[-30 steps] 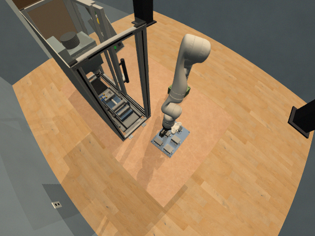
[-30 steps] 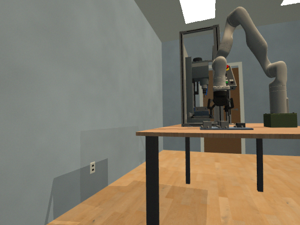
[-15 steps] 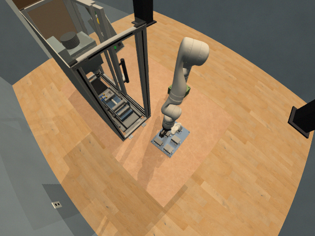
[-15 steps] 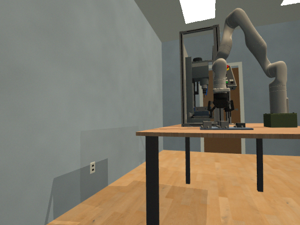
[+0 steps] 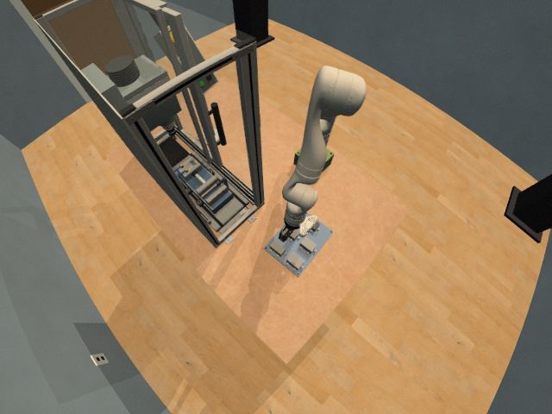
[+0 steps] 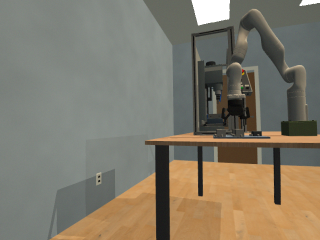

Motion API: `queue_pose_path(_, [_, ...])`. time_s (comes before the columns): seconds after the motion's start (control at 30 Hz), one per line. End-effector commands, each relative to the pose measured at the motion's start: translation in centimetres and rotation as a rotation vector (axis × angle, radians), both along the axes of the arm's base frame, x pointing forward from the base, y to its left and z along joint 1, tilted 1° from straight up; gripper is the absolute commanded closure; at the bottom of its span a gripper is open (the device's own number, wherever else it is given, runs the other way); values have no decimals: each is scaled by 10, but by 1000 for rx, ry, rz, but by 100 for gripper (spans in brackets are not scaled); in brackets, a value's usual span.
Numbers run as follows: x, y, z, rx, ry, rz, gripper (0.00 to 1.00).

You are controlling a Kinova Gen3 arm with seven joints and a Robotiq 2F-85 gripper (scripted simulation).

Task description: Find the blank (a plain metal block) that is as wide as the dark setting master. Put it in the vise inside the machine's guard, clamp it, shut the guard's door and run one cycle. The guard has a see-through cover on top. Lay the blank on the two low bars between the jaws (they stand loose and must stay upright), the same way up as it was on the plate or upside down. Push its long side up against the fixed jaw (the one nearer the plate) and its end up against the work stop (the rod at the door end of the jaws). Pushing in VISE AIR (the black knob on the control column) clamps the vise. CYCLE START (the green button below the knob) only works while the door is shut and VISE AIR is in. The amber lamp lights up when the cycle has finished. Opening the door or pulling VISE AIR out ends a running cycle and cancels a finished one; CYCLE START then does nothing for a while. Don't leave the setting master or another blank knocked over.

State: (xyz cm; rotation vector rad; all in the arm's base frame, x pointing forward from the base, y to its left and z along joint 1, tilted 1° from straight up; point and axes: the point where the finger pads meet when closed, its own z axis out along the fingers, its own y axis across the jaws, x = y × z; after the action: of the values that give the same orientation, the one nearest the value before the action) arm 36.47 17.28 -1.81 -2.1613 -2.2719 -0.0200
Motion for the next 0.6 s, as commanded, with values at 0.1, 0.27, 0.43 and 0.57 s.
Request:
queue_pose_path(0.1, [-2,-2,-1,-1,2,-1,0])
queue_pose_path(0.27, [-2,-2,-1,-1,2,-1,0])
queue_pose_path(0.43, [-3,-3,-2,-1,2,-1,0])
queue_pose_path(0.57, [-3,-3,-2,-1,2,-1,0])
